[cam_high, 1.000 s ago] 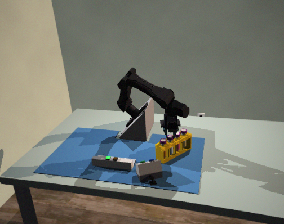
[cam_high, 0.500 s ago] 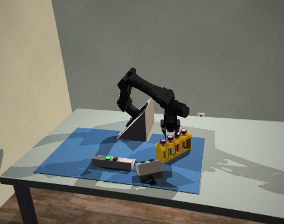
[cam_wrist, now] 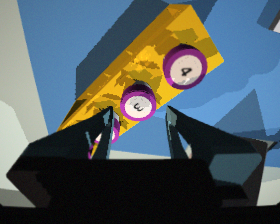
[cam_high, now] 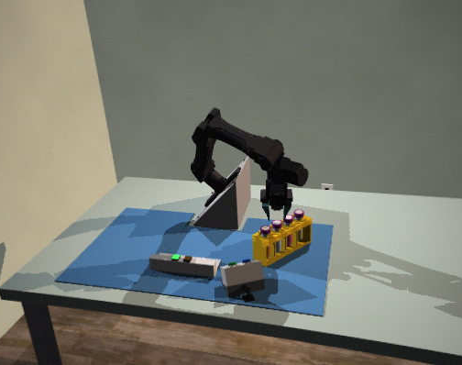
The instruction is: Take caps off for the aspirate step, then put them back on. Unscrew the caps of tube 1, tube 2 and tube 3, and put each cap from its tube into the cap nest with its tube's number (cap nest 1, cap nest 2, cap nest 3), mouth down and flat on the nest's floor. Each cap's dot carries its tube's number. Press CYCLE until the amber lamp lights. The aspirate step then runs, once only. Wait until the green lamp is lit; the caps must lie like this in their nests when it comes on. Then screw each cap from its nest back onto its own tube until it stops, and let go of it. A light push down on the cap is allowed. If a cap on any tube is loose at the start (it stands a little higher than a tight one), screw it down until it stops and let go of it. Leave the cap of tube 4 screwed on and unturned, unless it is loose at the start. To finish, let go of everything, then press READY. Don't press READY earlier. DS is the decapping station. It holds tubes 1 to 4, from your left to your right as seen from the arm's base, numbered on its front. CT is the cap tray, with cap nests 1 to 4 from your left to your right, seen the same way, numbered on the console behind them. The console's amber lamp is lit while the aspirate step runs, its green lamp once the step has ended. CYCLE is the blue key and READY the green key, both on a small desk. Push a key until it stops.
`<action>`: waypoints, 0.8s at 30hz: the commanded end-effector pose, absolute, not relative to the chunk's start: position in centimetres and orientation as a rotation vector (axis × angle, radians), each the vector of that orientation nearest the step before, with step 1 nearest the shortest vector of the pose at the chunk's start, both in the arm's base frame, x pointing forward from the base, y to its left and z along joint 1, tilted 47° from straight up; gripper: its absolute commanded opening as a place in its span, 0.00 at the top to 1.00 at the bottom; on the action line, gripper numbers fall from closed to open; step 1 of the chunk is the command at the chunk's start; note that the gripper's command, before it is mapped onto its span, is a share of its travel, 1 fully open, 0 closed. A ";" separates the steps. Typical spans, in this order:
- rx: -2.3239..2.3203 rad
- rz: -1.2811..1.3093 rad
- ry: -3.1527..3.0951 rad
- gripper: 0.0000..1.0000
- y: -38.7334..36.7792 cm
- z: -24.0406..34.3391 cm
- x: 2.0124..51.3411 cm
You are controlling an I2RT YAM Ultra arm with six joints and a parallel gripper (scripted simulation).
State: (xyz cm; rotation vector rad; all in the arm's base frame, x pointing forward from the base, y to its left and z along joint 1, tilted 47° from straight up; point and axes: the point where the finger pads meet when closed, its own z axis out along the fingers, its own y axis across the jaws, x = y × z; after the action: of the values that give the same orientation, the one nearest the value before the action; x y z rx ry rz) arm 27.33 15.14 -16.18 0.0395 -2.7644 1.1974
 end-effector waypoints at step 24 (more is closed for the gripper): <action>0.060 1.192 -2.796 0.51 17.5 -14.3 27.7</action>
State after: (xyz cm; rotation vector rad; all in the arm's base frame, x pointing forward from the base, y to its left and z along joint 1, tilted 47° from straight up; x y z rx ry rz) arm 27.48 16.59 -14.75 0.0469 -2.7658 1.2050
